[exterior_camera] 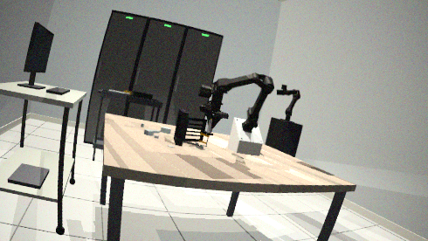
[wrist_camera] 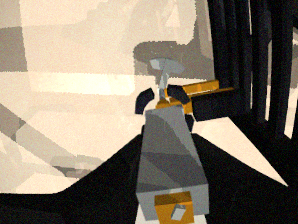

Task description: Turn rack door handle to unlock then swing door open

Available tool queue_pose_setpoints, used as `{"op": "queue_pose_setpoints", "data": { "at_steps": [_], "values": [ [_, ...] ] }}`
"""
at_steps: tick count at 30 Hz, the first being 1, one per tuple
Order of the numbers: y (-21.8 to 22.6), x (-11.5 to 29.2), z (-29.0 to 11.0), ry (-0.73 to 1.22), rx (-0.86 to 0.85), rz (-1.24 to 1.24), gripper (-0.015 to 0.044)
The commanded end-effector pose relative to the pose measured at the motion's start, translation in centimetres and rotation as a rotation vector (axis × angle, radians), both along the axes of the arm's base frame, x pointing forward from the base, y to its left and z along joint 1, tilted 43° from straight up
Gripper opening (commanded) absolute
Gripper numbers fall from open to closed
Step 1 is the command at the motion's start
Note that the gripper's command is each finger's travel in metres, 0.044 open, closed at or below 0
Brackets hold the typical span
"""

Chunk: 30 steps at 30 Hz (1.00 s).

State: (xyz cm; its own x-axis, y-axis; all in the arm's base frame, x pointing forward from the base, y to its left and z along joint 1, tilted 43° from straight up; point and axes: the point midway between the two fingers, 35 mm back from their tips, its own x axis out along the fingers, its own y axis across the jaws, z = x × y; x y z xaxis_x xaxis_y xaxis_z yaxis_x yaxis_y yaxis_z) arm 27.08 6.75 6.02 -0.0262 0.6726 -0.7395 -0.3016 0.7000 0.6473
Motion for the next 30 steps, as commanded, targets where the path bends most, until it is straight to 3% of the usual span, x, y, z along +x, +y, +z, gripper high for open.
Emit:
{"op": "queue_pose_setpoints", "data": {
  "at_steps": [1,30],
  "values": [
    [0.6,0.0,0.5,0.041,0.005,-0.051,0.0016],
    [4.5,1.0,4.2,0.308,-0.001,-0.343,0.0016]
  ]
}}
